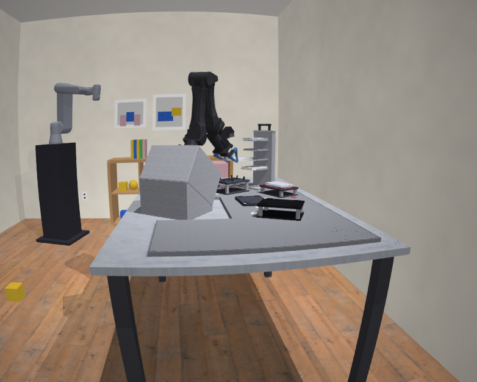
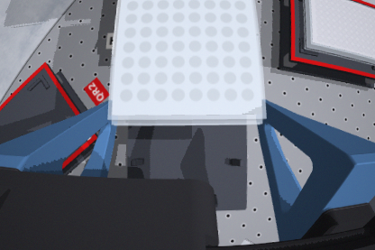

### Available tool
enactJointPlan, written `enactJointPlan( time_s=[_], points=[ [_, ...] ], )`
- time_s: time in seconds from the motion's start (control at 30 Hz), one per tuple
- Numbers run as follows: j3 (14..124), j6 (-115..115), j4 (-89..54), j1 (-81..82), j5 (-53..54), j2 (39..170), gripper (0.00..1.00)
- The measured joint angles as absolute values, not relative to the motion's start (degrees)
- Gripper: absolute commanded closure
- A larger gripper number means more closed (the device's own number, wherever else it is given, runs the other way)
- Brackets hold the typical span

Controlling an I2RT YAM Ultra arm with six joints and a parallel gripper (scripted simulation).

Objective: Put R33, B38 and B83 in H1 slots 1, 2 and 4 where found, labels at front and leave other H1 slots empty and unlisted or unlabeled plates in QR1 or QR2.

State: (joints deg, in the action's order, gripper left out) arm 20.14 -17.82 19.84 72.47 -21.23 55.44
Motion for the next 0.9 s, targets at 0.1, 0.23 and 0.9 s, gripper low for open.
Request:
enactJointPlan(
  time_s=[0.1,0.23,0.9],
  points=[
    [19.3,-18.0,19.8,73.1,-21.7,54.6,0.14],
    [18.2,-18.2,19.6,74.0,-22.5,53.6,0.14],
    [16.8,-18.6,19.2,75.4,-24.3,51.9,0.14]
  ],
)
